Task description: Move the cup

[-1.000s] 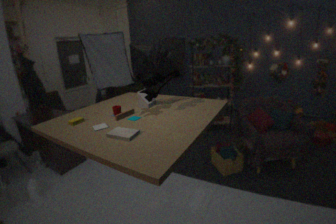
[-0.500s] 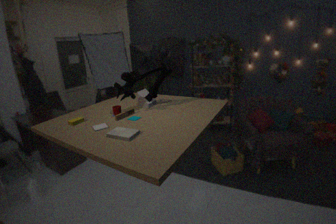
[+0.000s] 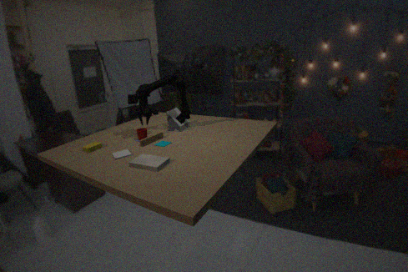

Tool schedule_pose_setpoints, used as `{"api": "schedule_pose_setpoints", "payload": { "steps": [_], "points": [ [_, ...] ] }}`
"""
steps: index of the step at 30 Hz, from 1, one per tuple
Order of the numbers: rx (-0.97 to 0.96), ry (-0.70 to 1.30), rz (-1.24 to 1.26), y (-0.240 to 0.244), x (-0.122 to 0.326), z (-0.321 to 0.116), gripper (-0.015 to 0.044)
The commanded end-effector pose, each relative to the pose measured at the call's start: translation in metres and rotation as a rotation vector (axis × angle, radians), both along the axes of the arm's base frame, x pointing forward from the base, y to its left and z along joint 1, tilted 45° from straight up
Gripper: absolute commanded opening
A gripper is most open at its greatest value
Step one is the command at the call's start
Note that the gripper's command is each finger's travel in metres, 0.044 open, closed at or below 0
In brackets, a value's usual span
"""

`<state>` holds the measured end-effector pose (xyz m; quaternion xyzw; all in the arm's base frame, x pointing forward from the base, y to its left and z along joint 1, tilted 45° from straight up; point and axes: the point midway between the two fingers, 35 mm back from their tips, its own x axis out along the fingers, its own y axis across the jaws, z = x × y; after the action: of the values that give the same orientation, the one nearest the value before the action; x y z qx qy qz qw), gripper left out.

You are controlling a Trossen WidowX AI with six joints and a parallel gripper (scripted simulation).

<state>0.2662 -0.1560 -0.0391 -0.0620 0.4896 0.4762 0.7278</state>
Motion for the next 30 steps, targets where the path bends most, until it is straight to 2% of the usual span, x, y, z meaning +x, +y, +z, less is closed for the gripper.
{"api": "schedule_pose_setpoints", "payload": {
  "steps": [1, 30],
  "points": [
    [0.076, -0.024, 0.027, 0.0, -0.005, -0.003, 0.0148],
    [0.076, -0.025, 0.026, 0.026, 0.0, -0.028, 0.0148]
  ]
}}
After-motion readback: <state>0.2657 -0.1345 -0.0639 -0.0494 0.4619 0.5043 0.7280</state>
